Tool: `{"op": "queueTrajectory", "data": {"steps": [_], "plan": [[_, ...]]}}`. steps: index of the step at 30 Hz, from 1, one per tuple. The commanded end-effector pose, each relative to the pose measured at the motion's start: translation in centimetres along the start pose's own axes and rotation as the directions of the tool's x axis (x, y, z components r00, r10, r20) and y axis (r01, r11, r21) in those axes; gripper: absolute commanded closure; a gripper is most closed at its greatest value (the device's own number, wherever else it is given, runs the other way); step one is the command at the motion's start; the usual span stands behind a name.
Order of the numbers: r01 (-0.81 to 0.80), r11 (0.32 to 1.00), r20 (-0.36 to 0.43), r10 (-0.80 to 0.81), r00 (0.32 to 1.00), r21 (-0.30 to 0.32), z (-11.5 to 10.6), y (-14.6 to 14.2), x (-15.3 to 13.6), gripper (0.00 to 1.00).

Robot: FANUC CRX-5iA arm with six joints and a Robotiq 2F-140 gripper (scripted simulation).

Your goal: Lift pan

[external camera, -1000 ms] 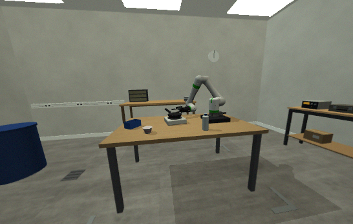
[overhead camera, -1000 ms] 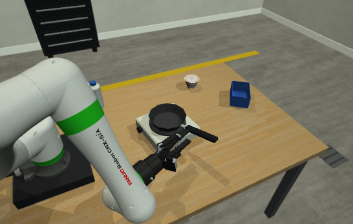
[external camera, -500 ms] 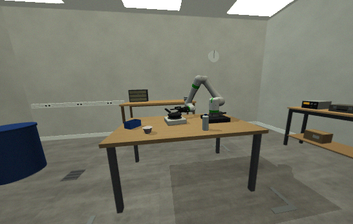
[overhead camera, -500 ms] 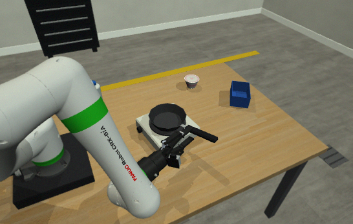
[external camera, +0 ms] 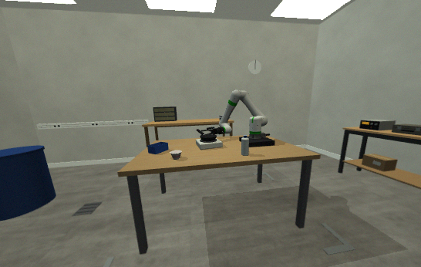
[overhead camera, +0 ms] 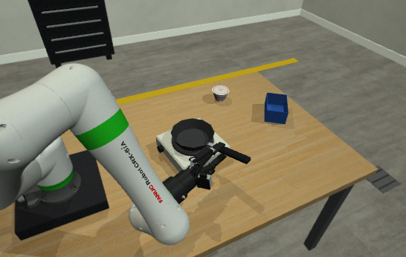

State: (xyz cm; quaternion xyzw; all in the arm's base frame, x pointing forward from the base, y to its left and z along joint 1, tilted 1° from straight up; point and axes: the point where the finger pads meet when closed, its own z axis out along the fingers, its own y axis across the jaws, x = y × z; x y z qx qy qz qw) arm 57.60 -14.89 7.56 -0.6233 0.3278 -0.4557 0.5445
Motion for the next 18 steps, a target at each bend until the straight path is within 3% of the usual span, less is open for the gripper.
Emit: {"op": "queueTrajectory", "data": {"steps": [1, 18], "plan": [[0.001, 1.0, 0.0, -0.001, 1.0, 0.001, 0.5, -0.1, 0.1, 0.59], [0.001, 1.0, 0.0, -0.001, 1.0, 0.001, 2.1, -0.1, 0.1, 0.59]]}}
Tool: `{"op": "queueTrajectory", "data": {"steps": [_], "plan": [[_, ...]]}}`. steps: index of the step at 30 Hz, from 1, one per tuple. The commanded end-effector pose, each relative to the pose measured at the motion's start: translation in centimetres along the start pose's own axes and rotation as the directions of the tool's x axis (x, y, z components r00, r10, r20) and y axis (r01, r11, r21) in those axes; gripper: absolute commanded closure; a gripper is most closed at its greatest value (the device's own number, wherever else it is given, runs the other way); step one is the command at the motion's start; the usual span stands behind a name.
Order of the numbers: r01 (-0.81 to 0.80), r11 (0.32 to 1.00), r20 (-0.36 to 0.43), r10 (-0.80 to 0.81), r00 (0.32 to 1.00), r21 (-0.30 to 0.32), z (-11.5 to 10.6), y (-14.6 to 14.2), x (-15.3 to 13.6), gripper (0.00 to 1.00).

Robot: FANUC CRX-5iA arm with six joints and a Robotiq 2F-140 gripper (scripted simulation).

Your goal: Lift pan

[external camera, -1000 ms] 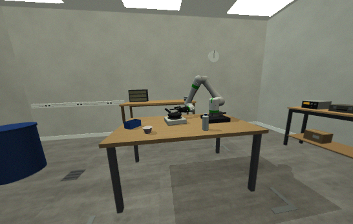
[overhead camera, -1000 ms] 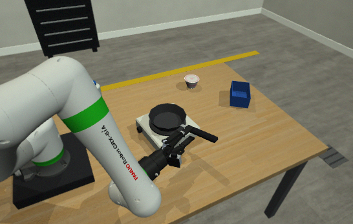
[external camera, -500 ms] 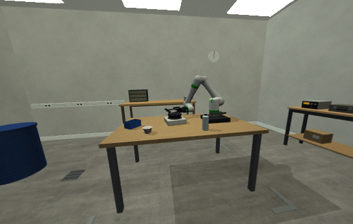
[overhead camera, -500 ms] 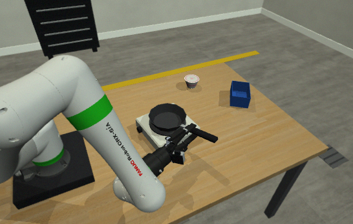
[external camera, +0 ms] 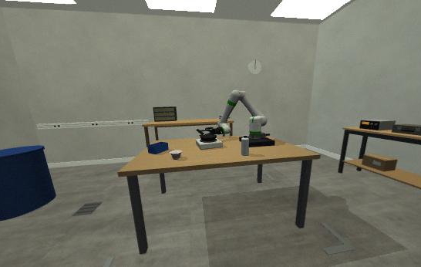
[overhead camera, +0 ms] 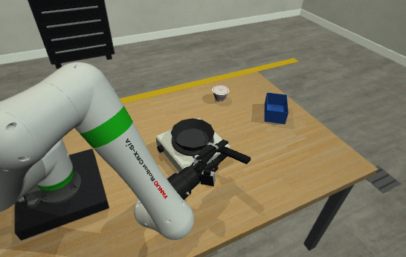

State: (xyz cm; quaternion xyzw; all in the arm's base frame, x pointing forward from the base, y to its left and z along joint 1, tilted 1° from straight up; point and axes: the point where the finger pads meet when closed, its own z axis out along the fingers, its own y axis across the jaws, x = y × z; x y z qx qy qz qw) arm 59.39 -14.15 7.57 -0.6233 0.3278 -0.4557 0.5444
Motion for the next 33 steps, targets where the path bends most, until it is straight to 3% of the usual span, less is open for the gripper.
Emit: {"op": "queueTrajectory", "data": {"steps": [1, 33], "plan": [[0.001, 1.0, 0.0, -0.001, 1.0, 0.001, 0.27, -0.08, 0.05, 0.59], [0.001, 1.0, 0.0, -0.001, 1.0, 0.001, 0.91, -0.08, 0.05, 0.59]]}}
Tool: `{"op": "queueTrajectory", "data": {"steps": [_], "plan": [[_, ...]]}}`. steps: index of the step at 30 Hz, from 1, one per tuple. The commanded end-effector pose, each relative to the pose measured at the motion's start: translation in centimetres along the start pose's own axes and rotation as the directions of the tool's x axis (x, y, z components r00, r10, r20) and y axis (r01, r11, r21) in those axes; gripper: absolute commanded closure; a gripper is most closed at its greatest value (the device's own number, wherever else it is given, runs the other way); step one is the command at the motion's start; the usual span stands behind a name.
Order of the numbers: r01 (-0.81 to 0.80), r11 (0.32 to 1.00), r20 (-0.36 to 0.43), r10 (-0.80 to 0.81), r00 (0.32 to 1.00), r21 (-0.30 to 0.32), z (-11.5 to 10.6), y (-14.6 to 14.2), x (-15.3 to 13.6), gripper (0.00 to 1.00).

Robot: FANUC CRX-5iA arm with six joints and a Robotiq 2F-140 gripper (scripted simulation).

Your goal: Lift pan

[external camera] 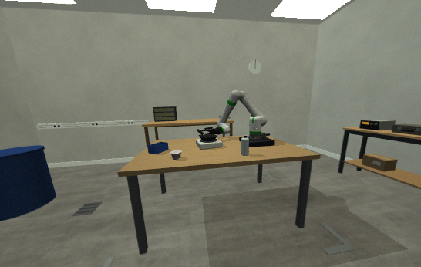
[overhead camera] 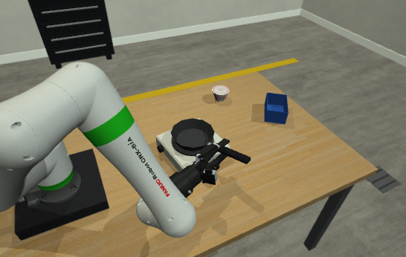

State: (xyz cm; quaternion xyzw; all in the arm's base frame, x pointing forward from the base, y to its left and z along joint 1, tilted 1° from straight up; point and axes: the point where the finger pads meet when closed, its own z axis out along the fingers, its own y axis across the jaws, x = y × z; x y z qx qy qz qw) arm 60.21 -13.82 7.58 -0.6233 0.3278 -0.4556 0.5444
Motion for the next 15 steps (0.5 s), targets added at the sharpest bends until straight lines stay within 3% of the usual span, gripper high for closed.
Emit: {"op": "queueTrajectory", "data": {"steps": [1, 9, 10, 15], "plan": [[0.001, 1.0, 0.0, -0.001, 1.0, 0.001, 0.02, -0.08, 0.05, 0.59], [0.001, 1.0, 0.0, -0.001, 1.0, 0.001, 0.02, -0.08, 0.05, 0.59], [0.001, 1.0, 0.0, -0.001, 1.0, 0.001, 0.02, -0.08, 0.05, 0.9], [0.001, 1.0, 0.0, -0.001, 1.0, 0.001, 0.02, -0.08, 0.05, 0.9]]}}
